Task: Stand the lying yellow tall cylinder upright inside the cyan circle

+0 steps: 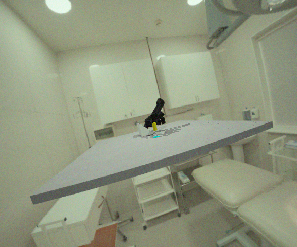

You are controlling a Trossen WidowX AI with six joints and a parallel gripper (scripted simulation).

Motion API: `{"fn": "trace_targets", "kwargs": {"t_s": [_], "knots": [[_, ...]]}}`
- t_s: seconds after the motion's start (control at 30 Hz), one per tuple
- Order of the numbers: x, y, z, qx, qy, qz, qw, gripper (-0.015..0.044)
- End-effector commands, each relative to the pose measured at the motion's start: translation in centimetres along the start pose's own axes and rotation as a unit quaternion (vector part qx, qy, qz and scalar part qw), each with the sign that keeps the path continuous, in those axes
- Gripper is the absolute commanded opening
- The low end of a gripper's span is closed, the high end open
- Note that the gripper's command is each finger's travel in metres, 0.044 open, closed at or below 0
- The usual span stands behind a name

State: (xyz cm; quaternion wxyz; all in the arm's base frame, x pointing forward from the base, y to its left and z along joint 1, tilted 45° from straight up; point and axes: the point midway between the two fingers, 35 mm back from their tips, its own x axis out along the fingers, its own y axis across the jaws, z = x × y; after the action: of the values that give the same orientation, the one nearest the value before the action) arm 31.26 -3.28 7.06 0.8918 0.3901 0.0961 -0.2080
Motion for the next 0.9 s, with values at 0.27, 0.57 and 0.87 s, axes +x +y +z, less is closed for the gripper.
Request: {"fn": "trace_targets", "kwargs": {"t_s": [0.27,0.57,0.87], "knots": [[-0.2,-0.4,-2.9,0.001,-0.002,-0.002,1.000,0.0105],[-0.5,-0.5,-4.3,0.001,-0.003,-0.001,1.000,0.0105],[-0.4,-0.5,-6.0,-0.001,0.001,0.000,1.000,0.0105]]}}
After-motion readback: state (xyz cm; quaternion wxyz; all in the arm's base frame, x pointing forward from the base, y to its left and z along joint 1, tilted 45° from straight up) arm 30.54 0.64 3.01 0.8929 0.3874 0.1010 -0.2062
